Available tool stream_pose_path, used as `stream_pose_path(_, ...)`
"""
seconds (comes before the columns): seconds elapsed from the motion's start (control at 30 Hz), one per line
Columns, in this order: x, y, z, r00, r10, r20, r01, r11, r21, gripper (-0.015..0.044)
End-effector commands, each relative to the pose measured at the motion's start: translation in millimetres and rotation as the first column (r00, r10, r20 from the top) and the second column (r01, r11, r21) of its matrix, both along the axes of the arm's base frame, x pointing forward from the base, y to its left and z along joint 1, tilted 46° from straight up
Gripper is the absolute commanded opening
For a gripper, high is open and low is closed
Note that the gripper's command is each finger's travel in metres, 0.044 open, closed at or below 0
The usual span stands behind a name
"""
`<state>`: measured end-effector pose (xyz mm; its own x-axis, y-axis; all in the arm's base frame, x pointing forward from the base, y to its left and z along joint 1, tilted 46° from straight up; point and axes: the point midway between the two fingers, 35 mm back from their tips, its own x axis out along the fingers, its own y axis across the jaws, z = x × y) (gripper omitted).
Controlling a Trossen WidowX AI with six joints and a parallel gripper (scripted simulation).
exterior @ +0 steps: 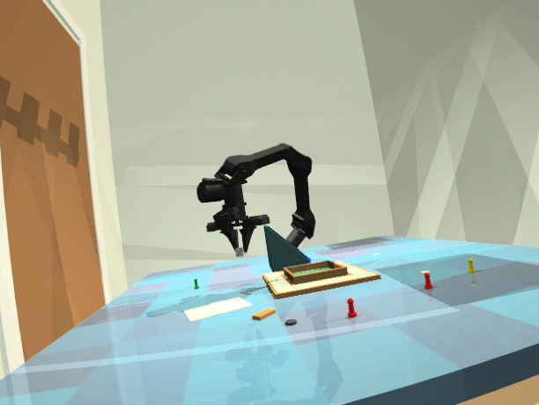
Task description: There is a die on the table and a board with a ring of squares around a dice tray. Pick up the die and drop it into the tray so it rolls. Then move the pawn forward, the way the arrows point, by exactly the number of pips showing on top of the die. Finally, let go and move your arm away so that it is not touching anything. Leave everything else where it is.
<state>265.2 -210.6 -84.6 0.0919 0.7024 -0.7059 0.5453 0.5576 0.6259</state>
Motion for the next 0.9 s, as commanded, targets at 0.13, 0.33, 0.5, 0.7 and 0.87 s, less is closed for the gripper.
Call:
stream_pose_path(0.13,-2,-11,15,1.0,-0.007,-0.006,0.007,1.0,-0.005,0.0)
stream_pose_path(0.33,8,12,36,0.988,-0.111,-0.11,0.112,0.994,-0.003,0.0)
stream_pose_path(0.5,14,33,53,0.96,-0.198,-0.196,0.2,0.98,-0.007,0.0)
stream_pose_path(0.7,19,60,73,0.908,-0.296,-0.296,0.303,0.953,-0.021,0.0)
stream_pose_path(0.87,20,81,87,0.852,-0.368,-0.372,0.382,0.923,-0.037,0.0)
